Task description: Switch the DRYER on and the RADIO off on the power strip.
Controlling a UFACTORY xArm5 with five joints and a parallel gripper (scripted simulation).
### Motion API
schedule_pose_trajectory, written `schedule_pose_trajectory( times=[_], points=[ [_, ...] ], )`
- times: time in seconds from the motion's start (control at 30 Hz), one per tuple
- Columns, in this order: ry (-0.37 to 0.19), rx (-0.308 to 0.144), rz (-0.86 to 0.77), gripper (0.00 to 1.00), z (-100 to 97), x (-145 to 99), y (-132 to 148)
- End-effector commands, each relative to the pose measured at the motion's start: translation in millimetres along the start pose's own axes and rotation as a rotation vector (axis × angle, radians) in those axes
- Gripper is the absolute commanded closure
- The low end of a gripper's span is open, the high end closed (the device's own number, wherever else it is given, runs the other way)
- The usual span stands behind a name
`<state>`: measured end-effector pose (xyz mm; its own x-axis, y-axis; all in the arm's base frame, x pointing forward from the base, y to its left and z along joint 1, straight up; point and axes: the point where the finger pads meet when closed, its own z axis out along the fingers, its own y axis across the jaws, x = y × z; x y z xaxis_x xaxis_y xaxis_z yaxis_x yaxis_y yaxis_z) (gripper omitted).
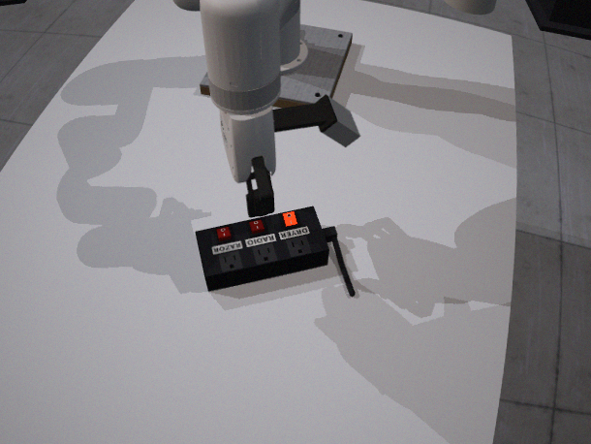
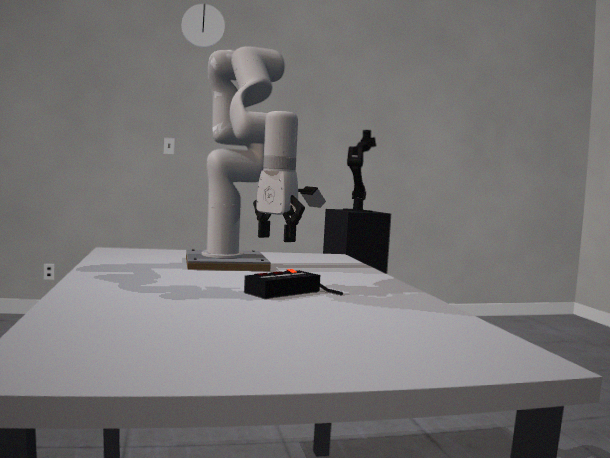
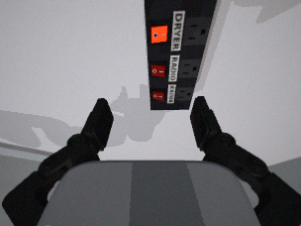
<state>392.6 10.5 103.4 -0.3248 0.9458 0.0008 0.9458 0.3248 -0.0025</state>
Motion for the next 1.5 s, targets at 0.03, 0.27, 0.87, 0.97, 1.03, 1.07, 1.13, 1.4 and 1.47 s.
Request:
schedule_pose_trajectory(
  times=[0.03, 0.27, 0.87, 0.97, 1.03, 1.07, 1.13, 1.4, 1.47],
  points=[
    [-0.001, -0.003, 0.000, 0.00, -26.6, 0, 1],
    [-0.001, -0.003, 0.000, 0.00, -53.7, 0, 1],
    [-0.001, -0.003, 0.000, 0.00, -70.0, 0, 1],
    [-0.001, -0.003, 0.000, 0.00, -70.0, 0, 1],
    [-0.001, -0.003, 0.000, 0.00, -70.0, 0, 1],
    [-0.001, -0.003, 0.000, 0.00, -70.0, 0, 1],
    [-0.001, -0.003, 0.000, 0.00, -70.0, 0, 1],
    [-0.001, -0.003, 0.000, 0.00, -70.0, 0, 1],
    [-0.001, -0.003, 0.000, 0.00, -70.0, 0, 1]
  ],
)
